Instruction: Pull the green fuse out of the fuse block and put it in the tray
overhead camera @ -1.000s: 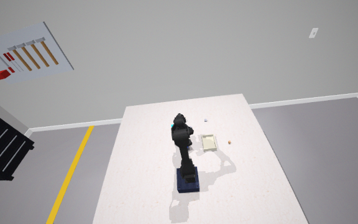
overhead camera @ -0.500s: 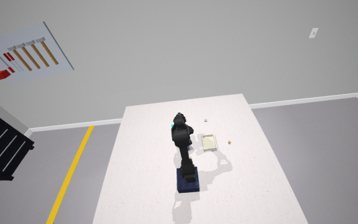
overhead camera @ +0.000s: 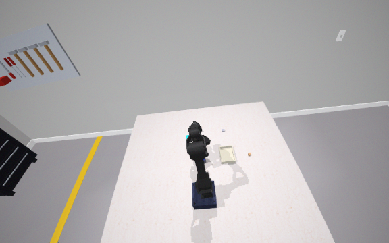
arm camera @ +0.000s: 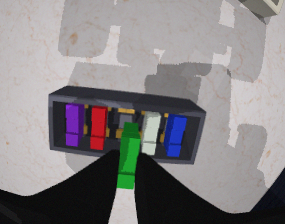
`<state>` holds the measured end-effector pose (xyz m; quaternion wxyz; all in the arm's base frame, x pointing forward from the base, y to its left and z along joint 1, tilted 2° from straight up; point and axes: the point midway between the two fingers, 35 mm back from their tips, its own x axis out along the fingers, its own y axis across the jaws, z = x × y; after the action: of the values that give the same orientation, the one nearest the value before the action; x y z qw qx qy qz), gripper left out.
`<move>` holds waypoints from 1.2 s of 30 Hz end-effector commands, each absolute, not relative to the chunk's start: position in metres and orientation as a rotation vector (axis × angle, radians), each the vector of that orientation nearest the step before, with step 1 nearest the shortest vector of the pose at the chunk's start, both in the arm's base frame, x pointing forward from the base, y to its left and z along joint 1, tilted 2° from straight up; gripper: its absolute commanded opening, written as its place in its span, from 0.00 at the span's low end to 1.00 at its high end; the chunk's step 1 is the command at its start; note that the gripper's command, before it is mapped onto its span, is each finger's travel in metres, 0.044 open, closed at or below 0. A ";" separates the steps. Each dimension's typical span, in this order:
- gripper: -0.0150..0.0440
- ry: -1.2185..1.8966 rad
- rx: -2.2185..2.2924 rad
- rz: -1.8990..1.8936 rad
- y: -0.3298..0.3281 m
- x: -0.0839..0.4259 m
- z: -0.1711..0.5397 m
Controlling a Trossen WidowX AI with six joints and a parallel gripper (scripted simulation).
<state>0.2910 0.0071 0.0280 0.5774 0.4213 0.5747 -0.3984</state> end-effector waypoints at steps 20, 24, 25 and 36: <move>0.25 1.337 0.986 -0.922 -0.021 0.299 0.049; 0.25 1.336 0.985 -0.924 -0.043 0.303 0.049; 0.25 1.335 0.984 -0.924 -0.048 0.303 0.049; 0.25 1.332 0.979 -0.928 -0.110 0.303 0.049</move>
<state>0.3030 -0.0955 0.0479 0.5821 0.4204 0.5709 -0.3981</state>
